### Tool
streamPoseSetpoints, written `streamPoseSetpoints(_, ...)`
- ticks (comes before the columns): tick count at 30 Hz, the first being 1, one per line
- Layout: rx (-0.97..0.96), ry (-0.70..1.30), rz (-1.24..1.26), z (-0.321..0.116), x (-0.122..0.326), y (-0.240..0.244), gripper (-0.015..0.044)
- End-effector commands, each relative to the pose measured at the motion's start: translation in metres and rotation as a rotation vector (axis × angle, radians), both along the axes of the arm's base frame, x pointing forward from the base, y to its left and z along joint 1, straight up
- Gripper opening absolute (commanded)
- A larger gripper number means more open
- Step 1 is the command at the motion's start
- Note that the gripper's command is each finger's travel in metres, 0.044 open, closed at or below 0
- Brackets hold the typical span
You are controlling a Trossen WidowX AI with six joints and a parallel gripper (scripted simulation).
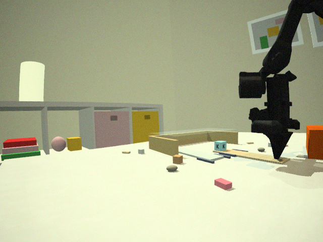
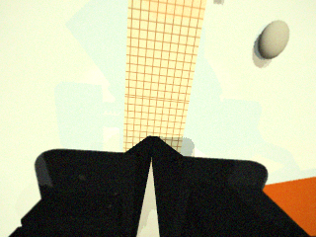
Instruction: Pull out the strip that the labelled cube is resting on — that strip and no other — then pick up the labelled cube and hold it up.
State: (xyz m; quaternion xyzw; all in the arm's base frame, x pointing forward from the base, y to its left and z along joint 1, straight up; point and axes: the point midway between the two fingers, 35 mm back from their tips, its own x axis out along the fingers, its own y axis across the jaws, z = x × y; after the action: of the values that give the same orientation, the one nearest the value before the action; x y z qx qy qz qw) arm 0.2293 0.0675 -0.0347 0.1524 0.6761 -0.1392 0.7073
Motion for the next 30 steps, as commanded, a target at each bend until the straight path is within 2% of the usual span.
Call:
streamPoseSetpoints(1,-0.003,0.023,-0.002,-0.004,-0.007,-0.001,0.0000)
streamPoseSetpoints(20,-0.003,0.023,-0.002,-0.004,-0.007,-0.002,0.0000)
streamPoseSetpoints(25,-0.003,0.020,-0.002,0.040,0.000,0.000,0.0000)
streamPoseSetpoints(30,-0.003,0.021,-0.002,0.043,0.000,0.000,0.0000)
